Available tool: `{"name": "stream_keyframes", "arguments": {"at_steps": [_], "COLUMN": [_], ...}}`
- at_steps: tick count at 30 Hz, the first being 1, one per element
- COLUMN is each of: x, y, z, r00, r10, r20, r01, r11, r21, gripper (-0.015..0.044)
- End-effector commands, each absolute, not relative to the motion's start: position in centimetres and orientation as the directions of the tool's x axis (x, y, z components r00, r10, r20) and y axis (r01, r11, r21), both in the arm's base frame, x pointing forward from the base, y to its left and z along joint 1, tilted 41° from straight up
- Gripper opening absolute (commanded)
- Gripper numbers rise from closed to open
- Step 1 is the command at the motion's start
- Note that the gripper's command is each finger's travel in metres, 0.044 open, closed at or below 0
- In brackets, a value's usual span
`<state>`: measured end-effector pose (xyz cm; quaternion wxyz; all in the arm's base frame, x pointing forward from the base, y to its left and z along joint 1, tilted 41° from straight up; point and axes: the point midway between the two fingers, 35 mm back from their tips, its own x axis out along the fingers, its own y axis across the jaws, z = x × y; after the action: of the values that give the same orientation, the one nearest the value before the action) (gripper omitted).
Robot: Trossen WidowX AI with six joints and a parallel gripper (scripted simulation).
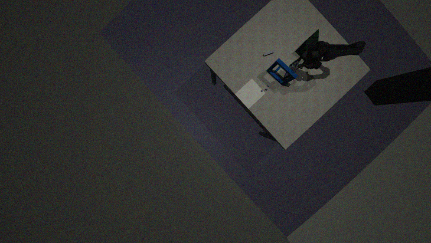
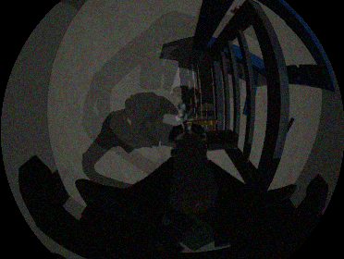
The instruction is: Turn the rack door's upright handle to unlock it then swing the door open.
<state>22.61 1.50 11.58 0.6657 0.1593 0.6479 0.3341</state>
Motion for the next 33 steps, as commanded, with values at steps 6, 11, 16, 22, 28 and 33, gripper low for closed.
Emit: {"name": "stream_keyframes", "arguments": {"at_steps": [6,11,16,22,28,33], "x": [22.7,22.8,22.9,23.0,23.0,23.0], "y": [2.9,3.6,4.4,4.7,4.7,4.7], "z": [12.8,13.5,14.1,14.4,14.4,14.4], "r00": [-0.057,-0.057,-0.057,-0.057,-0.057,-0.057], "r10": [0.655,0.655,0.656,0.656,0.656,0.656], "r20": [-0.754,-0.753,-0.753,-0.753,-0.753,-0.753], "r01": [-0.117,-0.051,0.011,0.040,0.040,0.040], "r11": [0.745,0.752,0.755,0.755,0.755,0.755], "r21": [0.656,0.658,0.656,0.655,0.655,0.655], "gripper": [0.0023,0.0023,0.0023,0.0023,0.0023,0.0075]}}
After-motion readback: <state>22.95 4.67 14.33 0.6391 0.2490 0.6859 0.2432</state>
